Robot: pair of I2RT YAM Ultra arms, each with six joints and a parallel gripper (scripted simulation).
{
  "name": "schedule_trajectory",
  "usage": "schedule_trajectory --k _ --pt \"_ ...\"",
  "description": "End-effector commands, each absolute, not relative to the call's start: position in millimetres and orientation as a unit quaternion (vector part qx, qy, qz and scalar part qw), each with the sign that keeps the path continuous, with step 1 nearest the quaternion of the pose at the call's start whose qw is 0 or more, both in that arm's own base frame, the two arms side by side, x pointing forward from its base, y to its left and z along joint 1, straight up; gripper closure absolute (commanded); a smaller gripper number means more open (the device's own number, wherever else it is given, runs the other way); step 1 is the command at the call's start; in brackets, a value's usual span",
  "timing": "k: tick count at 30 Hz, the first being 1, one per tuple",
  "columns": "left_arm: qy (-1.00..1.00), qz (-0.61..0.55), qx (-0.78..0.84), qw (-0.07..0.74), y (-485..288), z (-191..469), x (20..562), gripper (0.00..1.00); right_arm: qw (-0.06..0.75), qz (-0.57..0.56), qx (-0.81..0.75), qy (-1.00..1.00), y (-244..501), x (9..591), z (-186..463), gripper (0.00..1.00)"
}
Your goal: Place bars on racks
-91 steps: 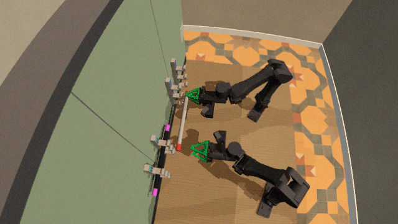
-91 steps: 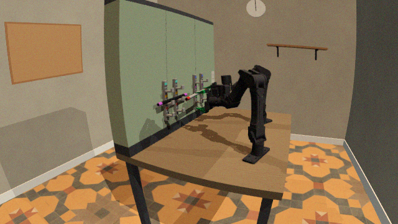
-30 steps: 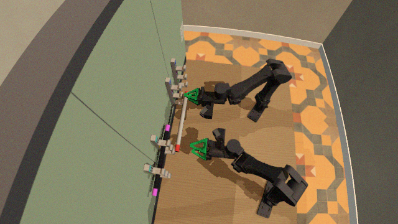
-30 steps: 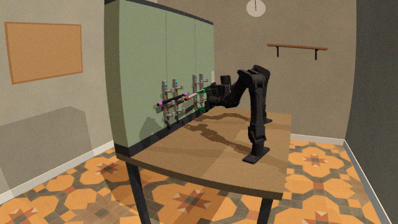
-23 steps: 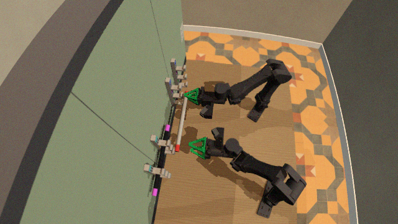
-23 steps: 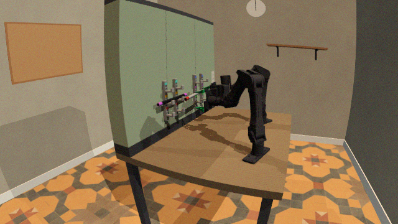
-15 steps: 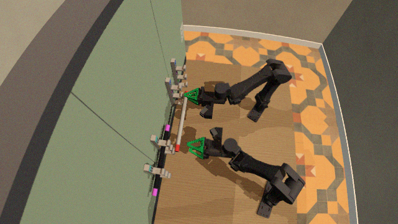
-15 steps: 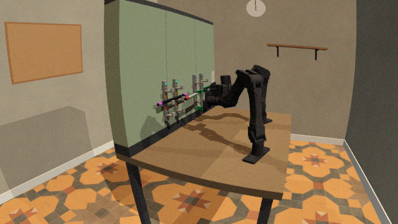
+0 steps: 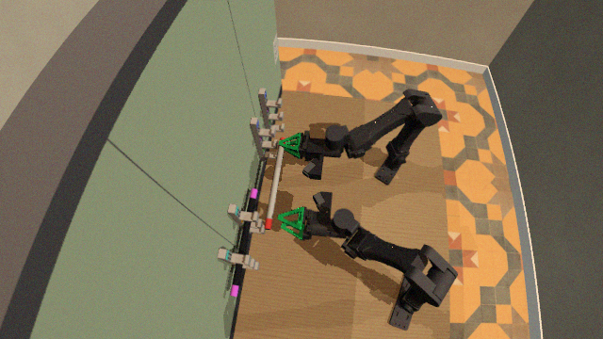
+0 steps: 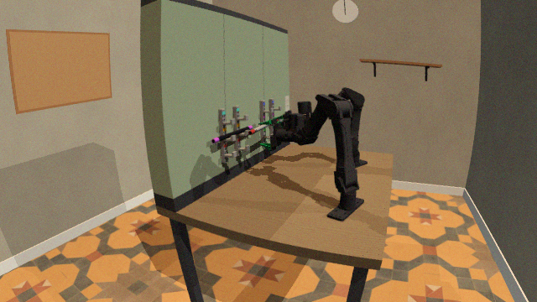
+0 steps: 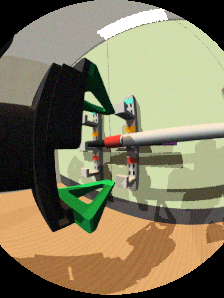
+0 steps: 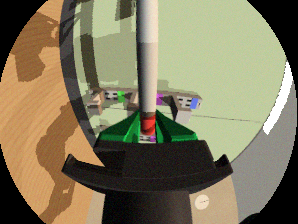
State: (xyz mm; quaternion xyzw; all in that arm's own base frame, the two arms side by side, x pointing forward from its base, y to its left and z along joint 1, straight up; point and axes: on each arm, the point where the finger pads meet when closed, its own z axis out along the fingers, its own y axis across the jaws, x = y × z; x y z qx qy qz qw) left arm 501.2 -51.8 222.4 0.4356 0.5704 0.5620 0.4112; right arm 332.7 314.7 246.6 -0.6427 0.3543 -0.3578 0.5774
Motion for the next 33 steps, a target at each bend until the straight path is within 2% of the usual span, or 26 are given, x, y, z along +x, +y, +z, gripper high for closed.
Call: schedule_trajectory --k 1,33 --pt "0.566 0.566 0.424 0.424 -49.8 237.5 510.1 0.00 0.611 -0.356 -0.611 0.356 321.1 333.7 271.9 1.00" --pt "0.566 0.566 0.424 0.424 -40.5 235.7 540.5 0.00 0.611 -0.356 -0.611 0.356 320.9 333.5 266.1 1.00"
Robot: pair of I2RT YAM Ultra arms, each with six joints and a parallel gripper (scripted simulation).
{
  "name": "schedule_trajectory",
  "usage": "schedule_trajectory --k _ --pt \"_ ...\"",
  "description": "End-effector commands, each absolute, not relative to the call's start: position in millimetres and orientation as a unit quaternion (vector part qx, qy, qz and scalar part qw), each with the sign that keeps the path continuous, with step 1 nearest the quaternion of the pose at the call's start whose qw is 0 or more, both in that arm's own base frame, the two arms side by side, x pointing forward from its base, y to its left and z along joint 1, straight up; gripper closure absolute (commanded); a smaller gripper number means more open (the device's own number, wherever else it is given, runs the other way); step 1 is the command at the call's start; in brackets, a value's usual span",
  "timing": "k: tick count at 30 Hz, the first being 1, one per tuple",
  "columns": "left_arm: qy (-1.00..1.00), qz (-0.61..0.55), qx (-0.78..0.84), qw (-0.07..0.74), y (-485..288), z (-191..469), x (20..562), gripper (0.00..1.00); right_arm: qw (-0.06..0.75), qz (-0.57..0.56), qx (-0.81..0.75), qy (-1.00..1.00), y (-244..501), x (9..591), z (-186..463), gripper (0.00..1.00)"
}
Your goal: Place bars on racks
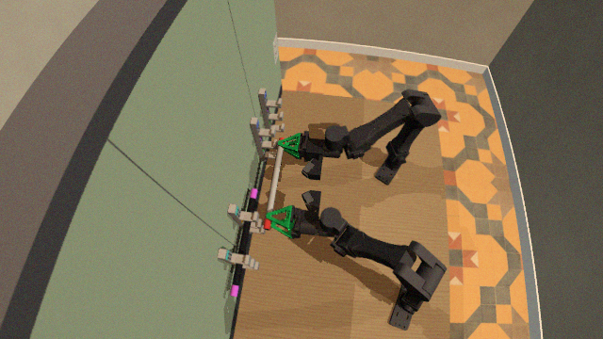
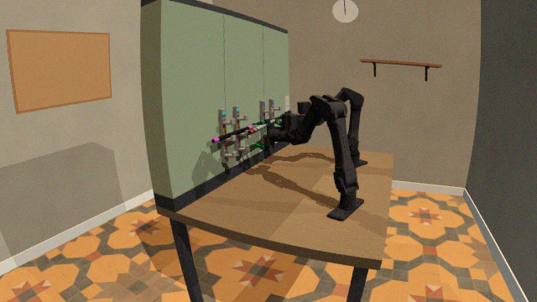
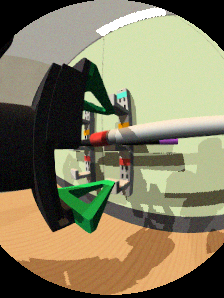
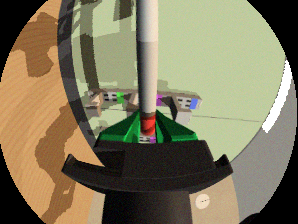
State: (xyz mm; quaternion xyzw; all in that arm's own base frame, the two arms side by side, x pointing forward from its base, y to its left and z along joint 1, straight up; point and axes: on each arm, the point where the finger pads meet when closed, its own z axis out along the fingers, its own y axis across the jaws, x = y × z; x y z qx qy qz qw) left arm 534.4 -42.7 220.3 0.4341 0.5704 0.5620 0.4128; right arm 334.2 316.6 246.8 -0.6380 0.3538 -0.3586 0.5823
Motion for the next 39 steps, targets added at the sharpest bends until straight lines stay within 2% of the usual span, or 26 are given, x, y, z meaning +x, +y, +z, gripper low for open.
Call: schedule_trajectory --k 1,39 --pt "0.566 0.566 0.424 0.424 -40.1 235.7 540.7 0.00 0.611 -0.356 -0.611 0.356 320.7 333.3 265.8 1.00" --pt "0.566 0.566 0.424 0.424 -33.7 236.4 542.6 0.00 0.611 -0.356 -0.611 0.356 315.6 329.0 255.2 1.00"
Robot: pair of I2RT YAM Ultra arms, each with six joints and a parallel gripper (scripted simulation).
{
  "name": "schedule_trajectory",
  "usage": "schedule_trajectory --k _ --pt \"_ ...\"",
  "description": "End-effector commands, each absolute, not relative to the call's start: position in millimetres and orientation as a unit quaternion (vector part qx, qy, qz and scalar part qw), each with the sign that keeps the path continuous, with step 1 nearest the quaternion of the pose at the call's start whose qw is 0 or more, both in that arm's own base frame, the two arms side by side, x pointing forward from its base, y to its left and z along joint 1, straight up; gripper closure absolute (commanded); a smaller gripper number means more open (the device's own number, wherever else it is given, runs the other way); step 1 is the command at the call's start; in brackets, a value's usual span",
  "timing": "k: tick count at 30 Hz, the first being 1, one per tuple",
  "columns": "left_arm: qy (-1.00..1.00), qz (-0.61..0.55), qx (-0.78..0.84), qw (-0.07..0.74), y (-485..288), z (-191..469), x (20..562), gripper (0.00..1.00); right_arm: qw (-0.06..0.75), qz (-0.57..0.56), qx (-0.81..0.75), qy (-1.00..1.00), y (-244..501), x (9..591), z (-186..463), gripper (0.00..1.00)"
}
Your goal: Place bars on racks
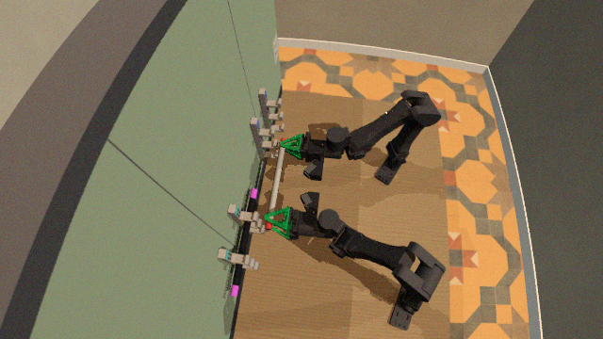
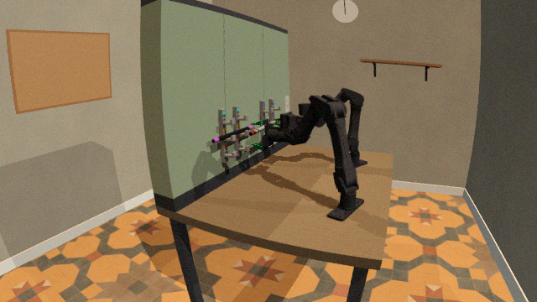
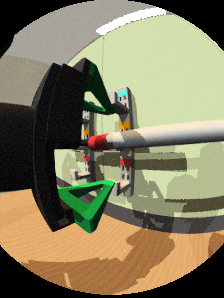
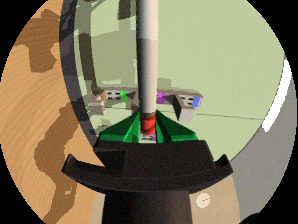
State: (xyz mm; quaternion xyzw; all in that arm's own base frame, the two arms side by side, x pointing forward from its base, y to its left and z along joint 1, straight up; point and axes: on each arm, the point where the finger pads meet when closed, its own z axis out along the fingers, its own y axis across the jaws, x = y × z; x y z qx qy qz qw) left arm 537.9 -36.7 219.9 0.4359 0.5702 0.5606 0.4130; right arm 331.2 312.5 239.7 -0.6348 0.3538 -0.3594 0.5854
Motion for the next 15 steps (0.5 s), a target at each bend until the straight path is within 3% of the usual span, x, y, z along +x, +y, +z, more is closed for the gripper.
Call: schedule_trajectory --k 1,15 --pt "0.566 0.566 0.424 0.424 -33.7 236.5 542.6 0.00 0.611 -0.356 -0.611 0.356 315.7 329.0 255.4 1.00" --pt "0.566 0.566 0.424 0.424 -33.2 237.1 542.0 0.00 0.611 -0.356 -0.611 0.356 316.4 329.3 257.3 1.00"
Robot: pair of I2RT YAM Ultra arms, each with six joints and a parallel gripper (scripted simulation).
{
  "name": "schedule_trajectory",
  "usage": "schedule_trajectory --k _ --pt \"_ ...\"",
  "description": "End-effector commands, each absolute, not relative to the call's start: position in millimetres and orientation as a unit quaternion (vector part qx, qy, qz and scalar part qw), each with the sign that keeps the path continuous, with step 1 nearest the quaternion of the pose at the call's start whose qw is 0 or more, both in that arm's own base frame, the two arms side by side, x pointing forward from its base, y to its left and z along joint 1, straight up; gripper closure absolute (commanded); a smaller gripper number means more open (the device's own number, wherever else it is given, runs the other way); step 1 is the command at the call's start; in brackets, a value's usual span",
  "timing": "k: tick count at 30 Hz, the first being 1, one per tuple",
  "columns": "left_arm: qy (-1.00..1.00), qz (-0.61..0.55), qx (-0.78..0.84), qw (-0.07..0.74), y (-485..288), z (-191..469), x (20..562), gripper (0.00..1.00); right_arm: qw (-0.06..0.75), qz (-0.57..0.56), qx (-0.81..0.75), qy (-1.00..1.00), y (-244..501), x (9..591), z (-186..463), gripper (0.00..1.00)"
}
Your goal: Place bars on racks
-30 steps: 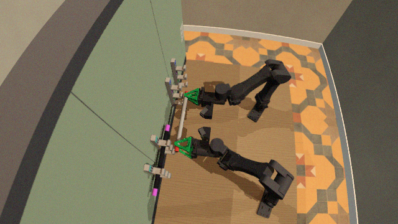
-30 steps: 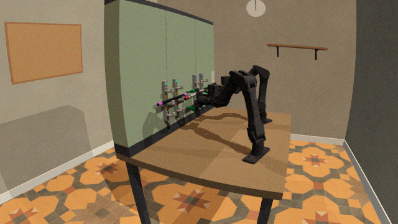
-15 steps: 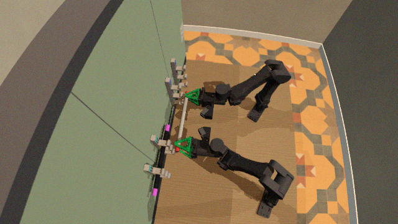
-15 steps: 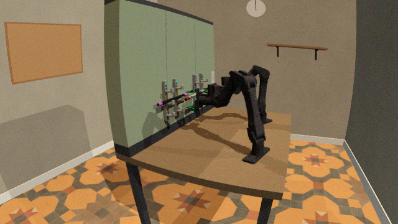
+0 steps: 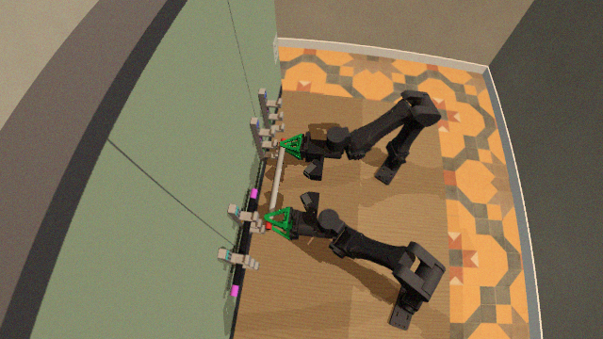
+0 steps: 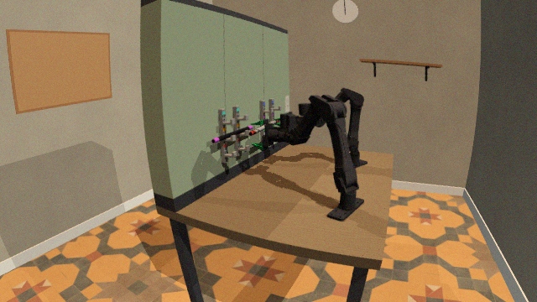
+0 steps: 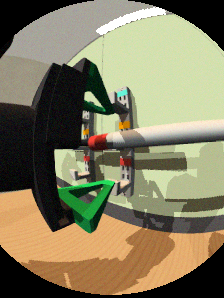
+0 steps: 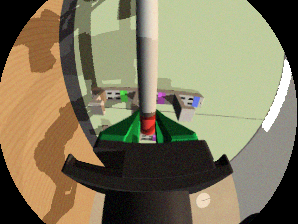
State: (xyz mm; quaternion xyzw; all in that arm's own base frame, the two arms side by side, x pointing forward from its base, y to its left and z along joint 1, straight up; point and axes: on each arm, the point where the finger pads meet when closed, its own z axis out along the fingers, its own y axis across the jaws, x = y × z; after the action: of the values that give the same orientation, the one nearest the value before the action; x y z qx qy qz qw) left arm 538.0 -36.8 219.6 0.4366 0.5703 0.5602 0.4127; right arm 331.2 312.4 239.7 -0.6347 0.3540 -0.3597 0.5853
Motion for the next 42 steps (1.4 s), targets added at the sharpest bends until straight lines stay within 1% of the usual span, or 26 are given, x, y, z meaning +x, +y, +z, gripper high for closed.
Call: schedule_trajectory --k 1,42 --pt "0.566 0.566 0.424 0.424 -33.2 237.2 541.9 0.00 0.611 -0.356 -0.611 0.356 316.5 329.4 257.4 1.00" --pt "0.566 0.566 0.424 0.424 -31.1 241.7 539.9 0.00 0.611 -0.356 -0.611 0.356 318.4 331.3 262.7 1.00"
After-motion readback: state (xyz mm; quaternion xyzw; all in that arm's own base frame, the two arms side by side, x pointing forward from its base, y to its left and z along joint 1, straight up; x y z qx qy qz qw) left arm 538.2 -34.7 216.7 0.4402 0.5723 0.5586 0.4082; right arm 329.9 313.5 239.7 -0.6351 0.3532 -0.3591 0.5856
